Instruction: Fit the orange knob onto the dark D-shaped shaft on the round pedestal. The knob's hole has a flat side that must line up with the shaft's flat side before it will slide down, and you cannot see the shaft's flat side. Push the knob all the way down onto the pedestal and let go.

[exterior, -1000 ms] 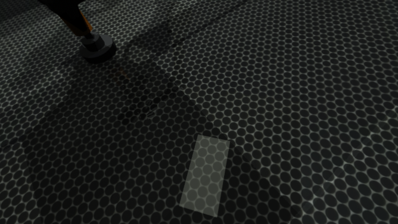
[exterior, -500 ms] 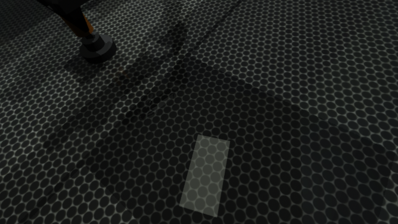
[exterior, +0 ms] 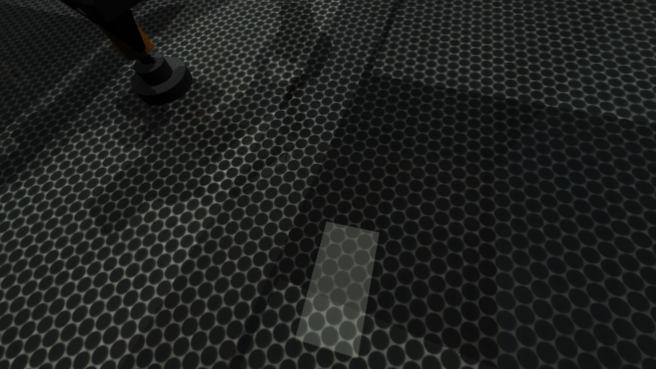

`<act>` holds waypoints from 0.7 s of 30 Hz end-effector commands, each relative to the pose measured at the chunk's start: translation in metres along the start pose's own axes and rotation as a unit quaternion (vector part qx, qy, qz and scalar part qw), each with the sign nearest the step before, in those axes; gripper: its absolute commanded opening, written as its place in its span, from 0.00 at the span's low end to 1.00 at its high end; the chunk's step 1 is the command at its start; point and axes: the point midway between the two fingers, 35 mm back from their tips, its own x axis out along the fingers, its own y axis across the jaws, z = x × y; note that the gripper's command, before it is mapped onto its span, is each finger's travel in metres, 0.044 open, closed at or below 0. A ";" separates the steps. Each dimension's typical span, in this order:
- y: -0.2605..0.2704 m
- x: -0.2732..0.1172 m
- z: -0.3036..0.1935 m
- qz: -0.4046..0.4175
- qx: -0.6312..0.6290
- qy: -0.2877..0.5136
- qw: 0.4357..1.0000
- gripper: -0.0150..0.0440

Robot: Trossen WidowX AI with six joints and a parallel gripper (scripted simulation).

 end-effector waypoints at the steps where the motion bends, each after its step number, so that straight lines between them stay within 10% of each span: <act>1: 0.000 -0.003 -0.001 0.002 0.024 0.003 1.000 0.25; 11: 0.000 0.000 -0.001 0.001 0.323 0.003 0.946 0.25; 21: 0.002 0.002 0.001 0.000 0.627 0.003 0.779 0.25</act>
